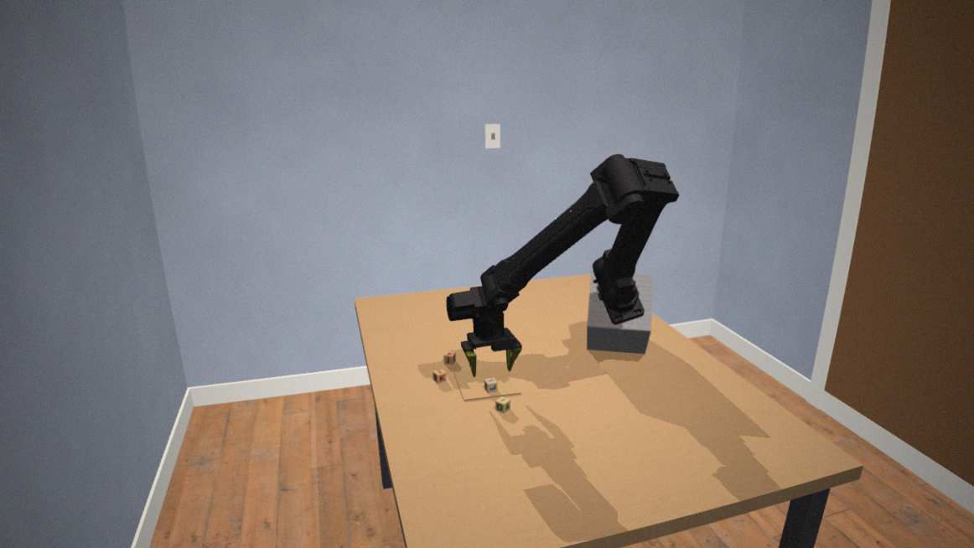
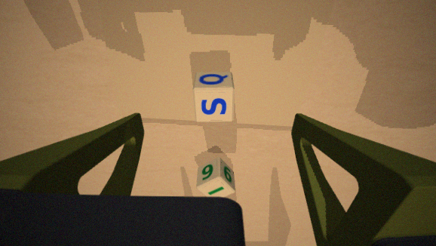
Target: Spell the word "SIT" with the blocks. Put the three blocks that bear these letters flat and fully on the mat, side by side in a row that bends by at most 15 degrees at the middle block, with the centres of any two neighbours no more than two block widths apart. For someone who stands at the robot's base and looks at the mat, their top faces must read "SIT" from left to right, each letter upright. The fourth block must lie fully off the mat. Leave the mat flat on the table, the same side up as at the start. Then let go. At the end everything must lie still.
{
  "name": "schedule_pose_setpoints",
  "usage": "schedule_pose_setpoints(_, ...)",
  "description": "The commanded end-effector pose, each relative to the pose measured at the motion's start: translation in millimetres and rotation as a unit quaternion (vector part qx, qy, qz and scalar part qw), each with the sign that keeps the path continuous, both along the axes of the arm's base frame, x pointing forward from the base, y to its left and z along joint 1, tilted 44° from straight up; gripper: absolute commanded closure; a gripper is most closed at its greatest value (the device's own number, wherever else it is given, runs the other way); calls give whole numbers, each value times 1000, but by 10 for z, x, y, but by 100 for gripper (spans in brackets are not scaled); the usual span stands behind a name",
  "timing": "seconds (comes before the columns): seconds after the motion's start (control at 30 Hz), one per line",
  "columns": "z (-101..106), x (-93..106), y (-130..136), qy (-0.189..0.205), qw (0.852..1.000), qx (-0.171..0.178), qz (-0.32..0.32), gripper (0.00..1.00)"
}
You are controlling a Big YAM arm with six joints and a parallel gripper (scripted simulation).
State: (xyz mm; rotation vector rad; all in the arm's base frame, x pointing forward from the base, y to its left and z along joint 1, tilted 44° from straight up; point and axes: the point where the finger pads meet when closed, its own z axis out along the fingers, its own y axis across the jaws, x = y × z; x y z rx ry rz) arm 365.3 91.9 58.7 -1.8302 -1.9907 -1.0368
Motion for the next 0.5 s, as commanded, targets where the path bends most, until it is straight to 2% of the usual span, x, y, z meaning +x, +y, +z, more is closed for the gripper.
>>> schedule_pose_setpoints(0.0, 196, 143, -103, -27, 1000, -3, -8, 10)
schedule_pose_setpoints(0.47, 436, 70, -300, -30, 1000, -4, -8, 10)
